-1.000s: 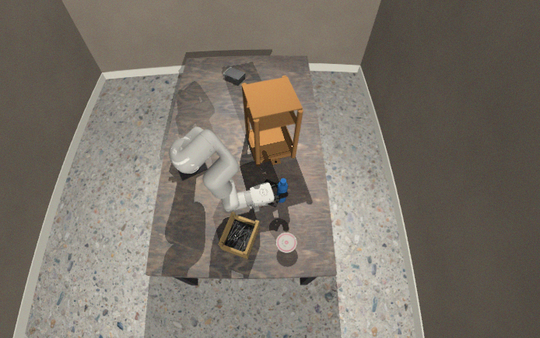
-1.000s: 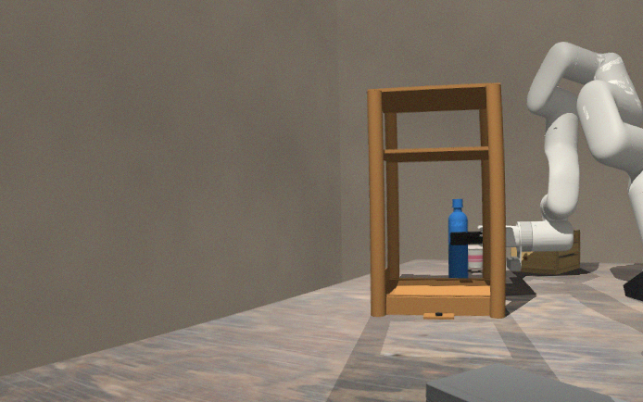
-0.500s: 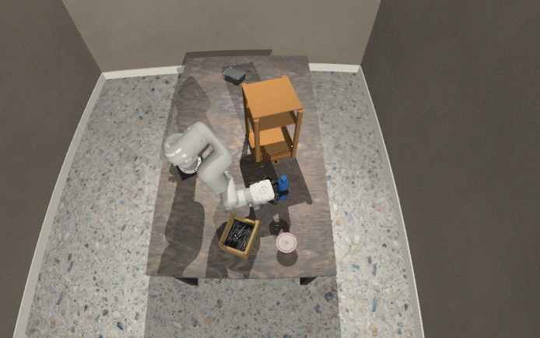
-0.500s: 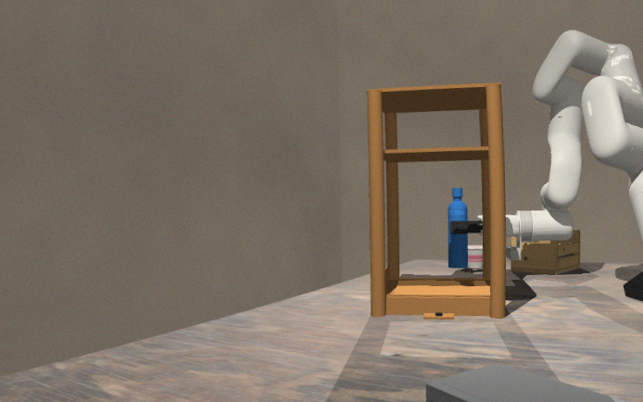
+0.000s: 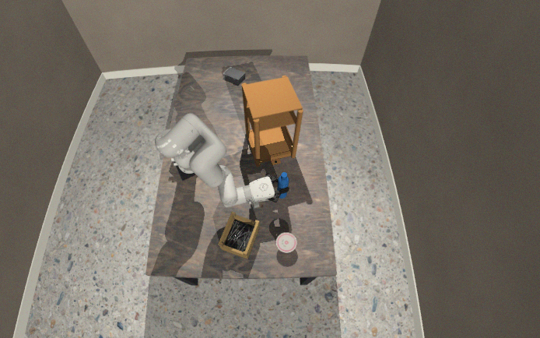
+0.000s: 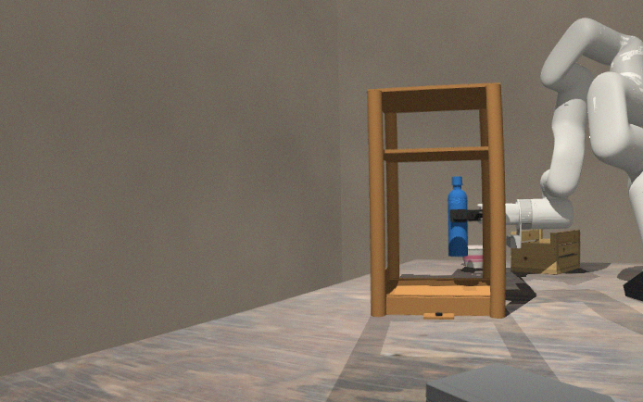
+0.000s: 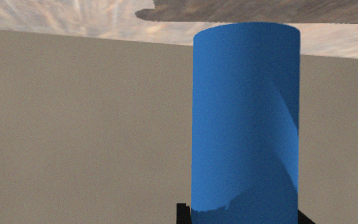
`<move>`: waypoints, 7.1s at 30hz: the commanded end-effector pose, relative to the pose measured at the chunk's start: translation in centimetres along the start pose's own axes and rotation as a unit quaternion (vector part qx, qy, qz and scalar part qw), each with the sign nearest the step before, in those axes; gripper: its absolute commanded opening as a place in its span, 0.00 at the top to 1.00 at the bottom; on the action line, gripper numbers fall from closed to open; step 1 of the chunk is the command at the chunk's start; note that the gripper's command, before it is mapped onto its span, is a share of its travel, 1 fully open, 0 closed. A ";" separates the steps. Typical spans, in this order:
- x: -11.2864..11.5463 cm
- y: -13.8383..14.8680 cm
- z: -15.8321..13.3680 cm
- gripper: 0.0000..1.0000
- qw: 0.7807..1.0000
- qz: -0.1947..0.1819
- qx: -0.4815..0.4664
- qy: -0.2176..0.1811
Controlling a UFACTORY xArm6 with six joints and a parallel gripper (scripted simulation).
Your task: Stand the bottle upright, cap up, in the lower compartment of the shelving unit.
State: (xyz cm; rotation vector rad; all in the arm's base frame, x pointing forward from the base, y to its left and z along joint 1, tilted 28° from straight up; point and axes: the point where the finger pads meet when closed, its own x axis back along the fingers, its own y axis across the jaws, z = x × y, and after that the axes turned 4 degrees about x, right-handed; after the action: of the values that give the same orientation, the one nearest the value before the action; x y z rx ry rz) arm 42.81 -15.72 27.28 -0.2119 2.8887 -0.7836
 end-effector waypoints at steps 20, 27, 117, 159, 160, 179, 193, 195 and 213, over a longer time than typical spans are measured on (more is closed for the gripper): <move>0.0 0.2 -0.3 1.00 1.000 0.000 0.001 -0.001; 0.0 0.8 -0.4 1.00 1.000 0.000 0.001 -0.001; -3.1 13.0 -1.2 1.00 1.000 0.000 0.001 -0.001; -3.9 13.1 -1.2 1.00 0.985 -0.173 0.001 -0.013; -3.9 13.1 -1.2 1.00 0.985 -0.173 0.001 -0.013; -3.9 13.1 -1.2 1.00 0.966 -0.260 0.001 -0.019; -3.8 13.1 -1.2 1.00 0.940 -0.341 0.001 -0.024; -3.9 13.1 -1.2 1.00 0.939 -0.343 0.001 -0.025; -3.8 13.1 -1.2 1.00 0.906 -0.423 0.001 -0.030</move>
State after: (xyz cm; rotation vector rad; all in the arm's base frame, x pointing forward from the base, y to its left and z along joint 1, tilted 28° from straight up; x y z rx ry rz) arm 45.01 -3.26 21.85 -1.5014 2.6710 -0.8400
